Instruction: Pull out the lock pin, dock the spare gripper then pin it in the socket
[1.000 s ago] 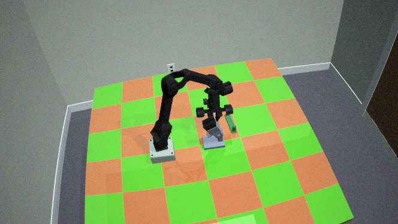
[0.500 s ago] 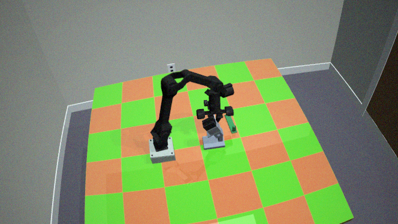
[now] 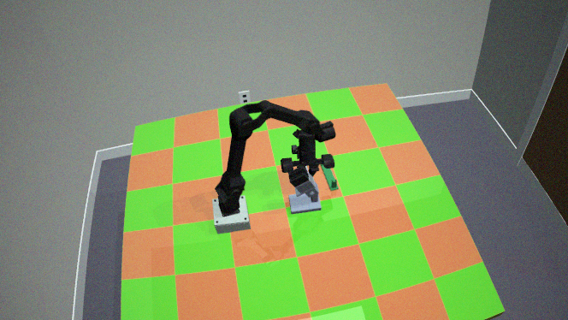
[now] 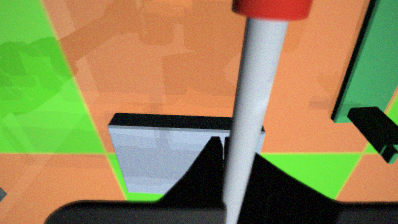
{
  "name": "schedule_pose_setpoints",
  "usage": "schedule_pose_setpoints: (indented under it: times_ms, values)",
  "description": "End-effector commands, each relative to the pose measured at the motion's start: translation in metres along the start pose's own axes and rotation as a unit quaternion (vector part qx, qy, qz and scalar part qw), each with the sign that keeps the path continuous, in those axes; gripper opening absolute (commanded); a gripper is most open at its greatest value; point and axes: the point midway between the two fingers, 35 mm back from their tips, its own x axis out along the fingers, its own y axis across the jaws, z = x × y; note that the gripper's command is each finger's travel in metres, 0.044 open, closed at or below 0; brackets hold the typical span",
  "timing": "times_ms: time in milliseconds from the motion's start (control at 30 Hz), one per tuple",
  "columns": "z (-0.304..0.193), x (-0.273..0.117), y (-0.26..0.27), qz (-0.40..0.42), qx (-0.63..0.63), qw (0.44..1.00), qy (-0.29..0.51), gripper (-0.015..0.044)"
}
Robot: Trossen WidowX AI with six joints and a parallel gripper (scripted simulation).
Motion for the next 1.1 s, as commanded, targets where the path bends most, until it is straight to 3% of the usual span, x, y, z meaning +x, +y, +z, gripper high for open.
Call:
schedule_pose_setpoints:
  times_ms: [0, 533, 800, 1067]
  values:
    - [-0.003, -0.001, 0.0, -0.001, -0.002, 1.0, -0.003, 0.0]
    - [-0.015, 0.003, 0.0, 0.003, -0.003, 1.0, -0.003, 0.0]
    - [-0.014, 0.003, 0.0, 0.004, -0.001, 1.0, 0.0, 0.02]
    - [-0.011, -0.002, 0.0, 0.004, -0.001, 1.0, 0.0, 0.02]
